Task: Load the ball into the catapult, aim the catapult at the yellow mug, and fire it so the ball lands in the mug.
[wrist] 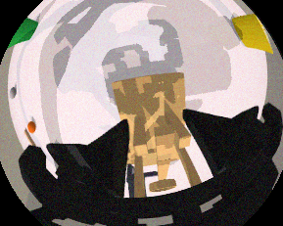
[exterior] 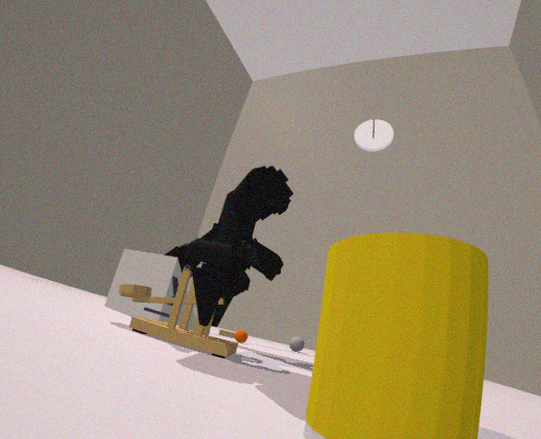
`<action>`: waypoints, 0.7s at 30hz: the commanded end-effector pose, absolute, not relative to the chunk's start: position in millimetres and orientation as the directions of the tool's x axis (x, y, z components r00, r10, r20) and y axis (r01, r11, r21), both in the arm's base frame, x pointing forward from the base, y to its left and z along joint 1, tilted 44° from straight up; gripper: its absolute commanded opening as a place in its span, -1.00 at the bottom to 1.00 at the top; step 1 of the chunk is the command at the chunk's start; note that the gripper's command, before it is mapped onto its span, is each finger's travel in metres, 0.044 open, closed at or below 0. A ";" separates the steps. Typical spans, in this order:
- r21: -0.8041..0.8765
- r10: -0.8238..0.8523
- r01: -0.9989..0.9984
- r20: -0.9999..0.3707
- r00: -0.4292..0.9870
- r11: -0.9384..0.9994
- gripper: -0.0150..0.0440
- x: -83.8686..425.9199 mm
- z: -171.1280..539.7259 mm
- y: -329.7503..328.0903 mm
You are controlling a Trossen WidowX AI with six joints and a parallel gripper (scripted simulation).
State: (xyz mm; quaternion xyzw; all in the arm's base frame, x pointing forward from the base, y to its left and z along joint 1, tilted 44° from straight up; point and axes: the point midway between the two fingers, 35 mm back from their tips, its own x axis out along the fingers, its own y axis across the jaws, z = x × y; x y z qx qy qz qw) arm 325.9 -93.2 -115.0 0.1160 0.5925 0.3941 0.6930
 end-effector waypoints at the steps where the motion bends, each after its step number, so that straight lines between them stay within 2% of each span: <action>1: 0.627 0.683 -0.410 -0.730 -0.012 0.663 0.20 326.2 -114.4 -93.6; 3: 0.627 0.683 -0.410 -0.730 -0.012 0.663 0.02 326.2 -114.4 -93.6; 9: 0.627 0.683 -0.410 -0.730 -0.012 0.663 -0.11 326.2 -114.4 -93.6; 13: 0.627 0.682 -0.408 -0.731 -0.013 0.664 -0.47 326.9 -86.8 -120.4; 18: 0.629 0.682 -0.402 -0.731 -0.014 0.665 -0.49 326.3 -78.5 -127.9; 21: 0.648 0.683 -0.329 -0.731 -0.013 0.687 -0.49 326.4 -78.8 -127.9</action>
